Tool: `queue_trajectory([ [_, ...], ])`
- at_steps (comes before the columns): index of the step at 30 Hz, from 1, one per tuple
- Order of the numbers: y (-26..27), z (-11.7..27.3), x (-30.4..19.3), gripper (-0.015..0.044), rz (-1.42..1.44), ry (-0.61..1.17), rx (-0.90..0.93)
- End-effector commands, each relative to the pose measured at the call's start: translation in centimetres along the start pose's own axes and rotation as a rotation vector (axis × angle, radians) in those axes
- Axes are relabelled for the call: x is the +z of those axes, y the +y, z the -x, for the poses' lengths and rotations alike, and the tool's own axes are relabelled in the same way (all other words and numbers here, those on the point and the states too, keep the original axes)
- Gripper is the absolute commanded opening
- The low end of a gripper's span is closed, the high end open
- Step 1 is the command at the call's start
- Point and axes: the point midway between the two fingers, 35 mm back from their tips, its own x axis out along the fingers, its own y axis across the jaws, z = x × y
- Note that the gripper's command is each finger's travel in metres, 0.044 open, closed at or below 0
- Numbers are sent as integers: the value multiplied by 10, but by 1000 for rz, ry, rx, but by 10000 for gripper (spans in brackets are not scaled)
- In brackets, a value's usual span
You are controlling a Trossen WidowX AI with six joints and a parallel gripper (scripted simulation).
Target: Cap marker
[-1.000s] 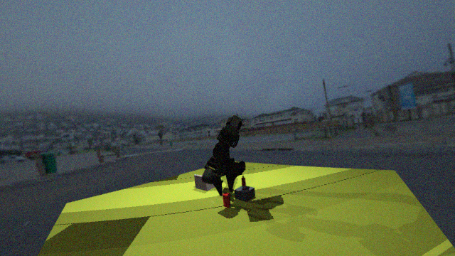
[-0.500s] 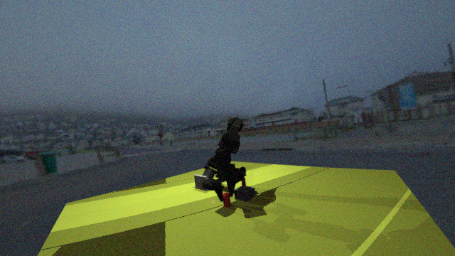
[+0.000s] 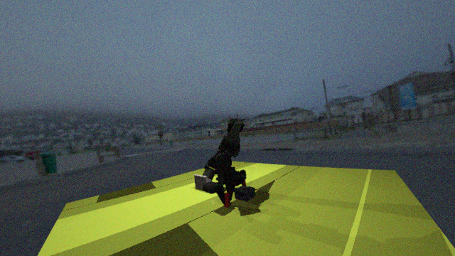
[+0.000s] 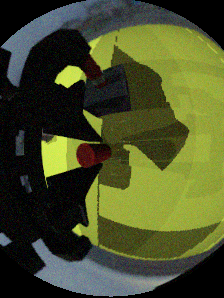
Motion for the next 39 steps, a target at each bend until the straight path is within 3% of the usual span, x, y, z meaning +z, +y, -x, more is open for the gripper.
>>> queue_trajectory([
  [1, 0, -3, -1, 116, -5, 4, 0],
  [6, 0, -3, -1, 83, -5, 4, 1],
  [10, 0, 4, 0, 0, -5, 4, 0],
  [39, 14, 71, 5, 0, -6, 5, -2],
])
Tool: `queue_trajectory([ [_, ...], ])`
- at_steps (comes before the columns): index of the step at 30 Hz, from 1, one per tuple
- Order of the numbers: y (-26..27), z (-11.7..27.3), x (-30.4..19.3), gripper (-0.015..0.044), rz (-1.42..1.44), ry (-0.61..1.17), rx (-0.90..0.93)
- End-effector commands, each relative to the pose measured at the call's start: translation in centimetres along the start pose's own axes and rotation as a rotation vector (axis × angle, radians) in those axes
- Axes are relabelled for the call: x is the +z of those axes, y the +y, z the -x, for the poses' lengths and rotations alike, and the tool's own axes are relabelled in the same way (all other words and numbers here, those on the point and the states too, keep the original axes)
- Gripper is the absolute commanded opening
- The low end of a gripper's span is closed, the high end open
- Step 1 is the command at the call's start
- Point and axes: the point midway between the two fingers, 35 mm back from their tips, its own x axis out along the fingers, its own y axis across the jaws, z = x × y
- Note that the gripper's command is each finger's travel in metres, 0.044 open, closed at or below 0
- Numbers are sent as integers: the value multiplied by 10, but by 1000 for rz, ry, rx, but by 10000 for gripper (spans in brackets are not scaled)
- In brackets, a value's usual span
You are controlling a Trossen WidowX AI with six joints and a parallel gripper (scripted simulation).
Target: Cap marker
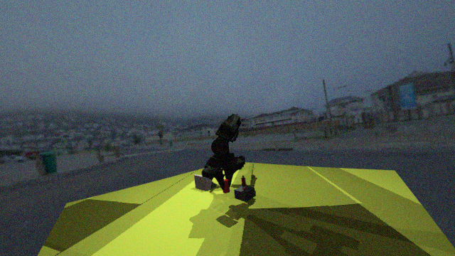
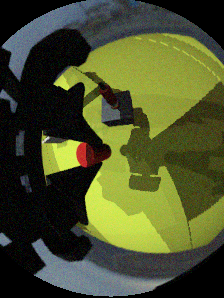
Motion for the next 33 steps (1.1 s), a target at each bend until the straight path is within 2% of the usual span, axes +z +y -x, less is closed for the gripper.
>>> queue_trajectory([
  [1, 15, 15, 6, 0, 10, -9, -13],
  [18, 94, 60, 12, 0, 9, -7, -9],
  [33, 97, 55, 12, 0, 10, -7, -8],
])
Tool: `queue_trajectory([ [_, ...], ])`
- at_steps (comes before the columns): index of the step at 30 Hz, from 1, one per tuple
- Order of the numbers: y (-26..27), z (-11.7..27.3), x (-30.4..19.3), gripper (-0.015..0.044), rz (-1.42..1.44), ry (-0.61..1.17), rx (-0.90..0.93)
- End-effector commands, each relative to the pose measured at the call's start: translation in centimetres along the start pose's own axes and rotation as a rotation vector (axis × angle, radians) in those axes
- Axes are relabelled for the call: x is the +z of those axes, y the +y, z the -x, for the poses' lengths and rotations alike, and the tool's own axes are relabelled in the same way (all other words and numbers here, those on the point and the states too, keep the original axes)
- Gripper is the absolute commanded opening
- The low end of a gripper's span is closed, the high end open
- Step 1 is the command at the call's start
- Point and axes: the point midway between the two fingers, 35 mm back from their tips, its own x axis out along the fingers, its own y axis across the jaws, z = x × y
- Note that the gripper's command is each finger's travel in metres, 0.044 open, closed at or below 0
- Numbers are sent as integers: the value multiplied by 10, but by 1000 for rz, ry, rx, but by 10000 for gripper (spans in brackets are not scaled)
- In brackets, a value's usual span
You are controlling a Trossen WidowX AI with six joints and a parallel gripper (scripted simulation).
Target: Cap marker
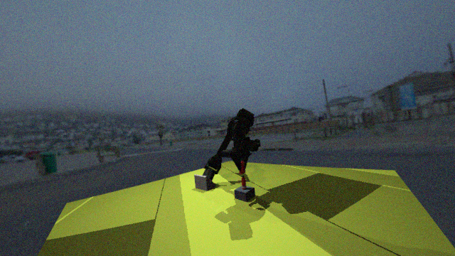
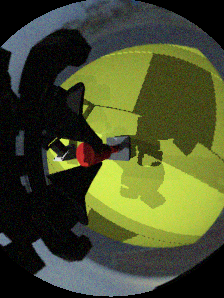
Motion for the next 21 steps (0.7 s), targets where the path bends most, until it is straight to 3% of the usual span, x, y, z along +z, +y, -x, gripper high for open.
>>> queue_trajectory([
  [1, 2, -2, 0, 0, 0, -8, 1],
  [21, 2, -33, 2, 0, 0, -9, 1],
])
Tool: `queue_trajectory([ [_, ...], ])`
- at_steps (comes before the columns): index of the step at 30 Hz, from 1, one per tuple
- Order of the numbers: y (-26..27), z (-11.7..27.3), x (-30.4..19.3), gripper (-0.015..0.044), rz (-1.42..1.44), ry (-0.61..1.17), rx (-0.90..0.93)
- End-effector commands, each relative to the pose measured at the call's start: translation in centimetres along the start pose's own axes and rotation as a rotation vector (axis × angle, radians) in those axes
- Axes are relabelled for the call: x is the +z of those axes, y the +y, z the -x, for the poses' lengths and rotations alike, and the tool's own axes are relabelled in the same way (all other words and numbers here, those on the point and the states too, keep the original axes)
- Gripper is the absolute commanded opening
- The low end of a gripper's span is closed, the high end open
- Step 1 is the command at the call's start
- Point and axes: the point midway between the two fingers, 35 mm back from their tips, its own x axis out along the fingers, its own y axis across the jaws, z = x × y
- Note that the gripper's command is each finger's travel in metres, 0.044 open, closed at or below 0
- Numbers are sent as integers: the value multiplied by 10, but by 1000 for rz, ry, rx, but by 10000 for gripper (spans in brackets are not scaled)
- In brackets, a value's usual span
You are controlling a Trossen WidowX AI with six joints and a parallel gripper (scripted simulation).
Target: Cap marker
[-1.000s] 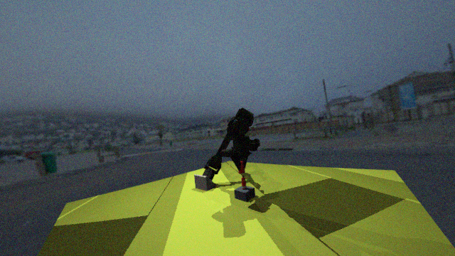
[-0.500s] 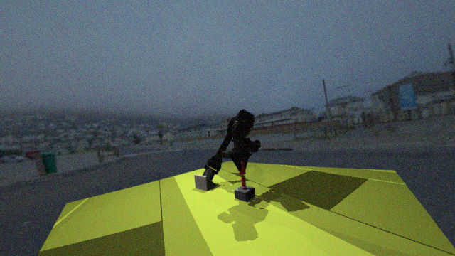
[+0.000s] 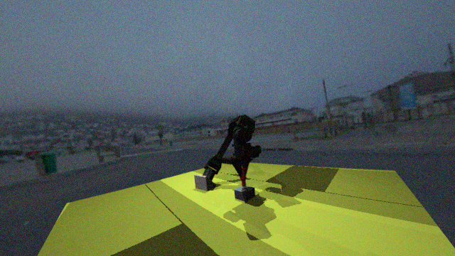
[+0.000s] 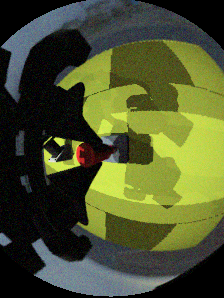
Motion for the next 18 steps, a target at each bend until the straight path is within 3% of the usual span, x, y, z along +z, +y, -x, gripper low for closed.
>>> queue_trajectory([
  [1, 1, -7, 0, 0, 0, -7, 2],
  [18, 2, -25, -1, 0, 0, -7, 4],
])
